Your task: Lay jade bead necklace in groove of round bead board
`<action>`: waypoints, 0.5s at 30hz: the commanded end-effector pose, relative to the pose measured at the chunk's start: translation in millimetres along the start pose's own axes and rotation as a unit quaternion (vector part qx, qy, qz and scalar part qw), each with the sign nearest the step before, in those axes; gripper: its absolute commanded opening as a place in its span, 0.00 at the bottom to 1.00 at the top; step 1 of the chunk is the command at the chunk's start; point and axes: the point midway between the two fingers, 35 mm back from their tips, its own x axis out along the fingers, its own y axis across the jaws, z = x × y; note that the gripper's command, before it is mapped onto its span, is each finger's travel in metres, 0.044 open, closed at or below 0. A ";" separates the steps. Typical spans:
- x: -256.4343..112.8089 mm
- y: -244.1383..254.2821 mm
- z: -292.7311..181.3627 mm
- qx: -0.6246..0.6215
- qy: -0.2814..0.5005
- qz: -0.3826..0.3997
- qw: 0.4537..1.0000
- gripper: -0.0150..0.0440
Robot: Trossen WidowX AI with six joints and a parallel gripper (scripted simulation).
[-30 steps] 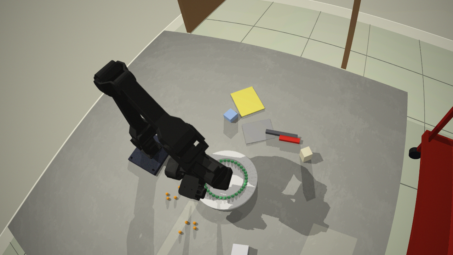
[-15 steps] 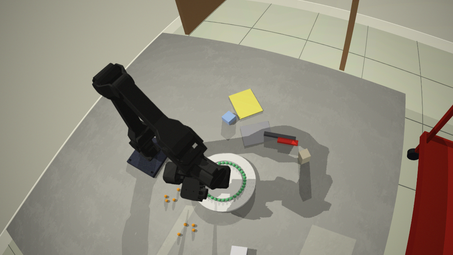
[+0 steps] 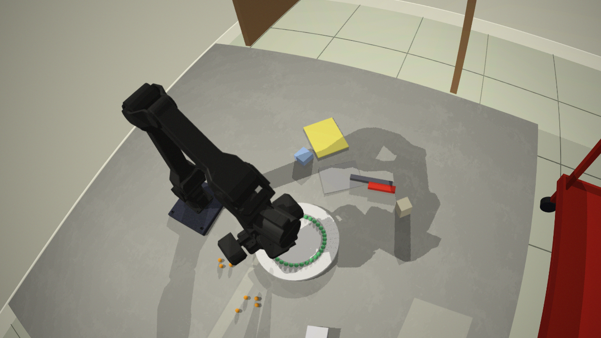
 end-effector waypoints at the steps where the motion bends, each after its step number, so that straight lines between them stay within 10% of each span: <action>1: -12.1 3.6 -1.1 -0.417 0.000 -0.001 0.909 0.46; 15: -20.3 6.4 -2.3 -0.711 0.001 -0.001 0.703 0.46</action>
